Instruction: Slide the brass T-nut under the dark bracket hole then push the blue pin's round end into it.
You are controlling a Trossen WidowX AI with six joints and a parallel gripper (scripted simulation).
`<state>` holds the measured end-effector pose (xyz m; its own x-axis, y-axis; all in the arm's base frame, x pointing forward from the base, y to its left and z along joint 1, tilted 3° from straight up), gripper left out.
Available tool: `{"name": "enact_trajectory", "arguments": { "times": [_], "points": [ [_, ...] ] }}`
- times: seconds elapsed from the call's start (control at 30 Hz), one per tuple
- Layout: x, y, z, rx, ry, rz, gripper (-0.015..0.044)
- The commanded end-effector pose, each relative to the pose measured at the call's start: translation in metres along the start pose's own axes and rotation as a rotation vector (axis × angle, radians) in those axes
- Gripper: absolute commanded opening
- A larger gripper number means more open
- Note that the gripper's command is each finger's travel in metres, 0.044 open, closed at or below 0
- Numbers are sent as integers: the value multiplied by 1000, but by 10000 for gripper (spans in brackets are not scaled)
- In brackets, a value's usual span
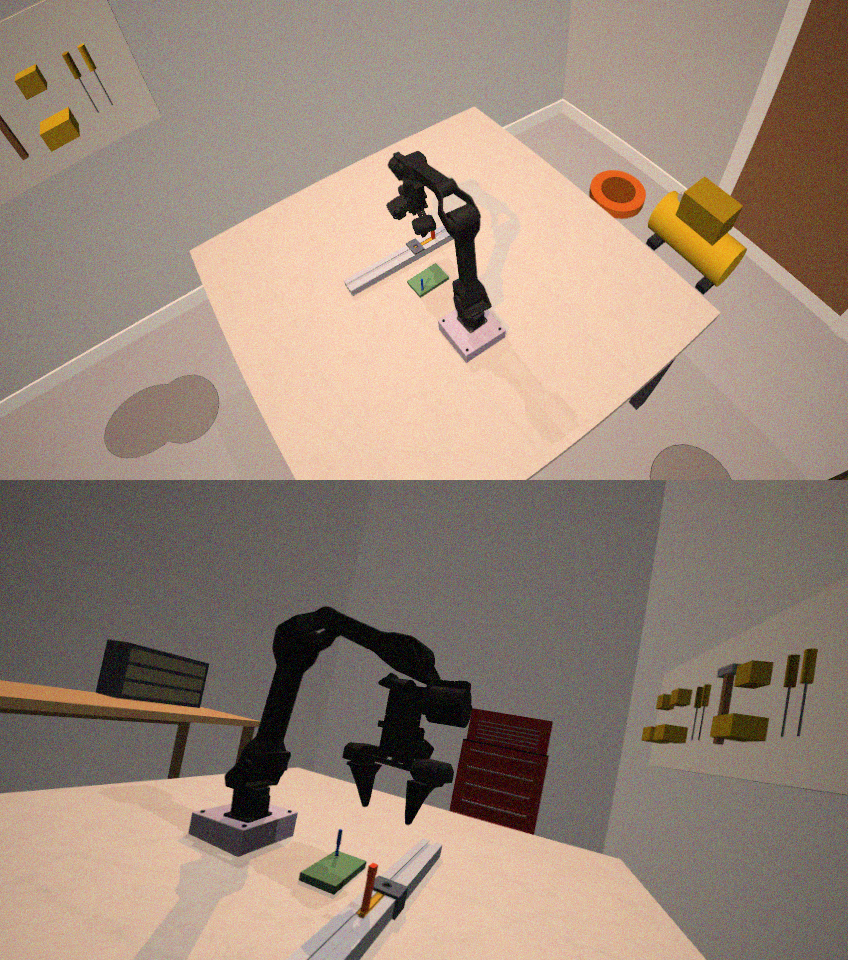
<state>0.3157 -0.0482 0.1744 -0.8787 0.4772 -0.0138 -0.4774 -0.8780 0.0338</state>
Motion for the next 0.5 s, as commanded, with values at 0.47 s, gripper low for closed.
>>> {"name": "enact_trajectory", "arguments": {
  "times": [0.47],
  "points": [
    [117,-19,-7,23,-20,-1443,440]
  ]
}}
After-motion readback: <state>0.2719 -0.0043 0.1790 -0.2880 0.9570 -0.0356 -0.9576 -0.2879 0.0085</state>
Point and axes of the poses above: the point midway between the two fingers, 35 mm back from their tips, its own z axis back along the fingers, its own x axis across the jaws, y = z × x, the point moved 5 cm from there along z, back along the fingers, and after that the axes turned 9 degrees about -z, right-handed, at the moved point
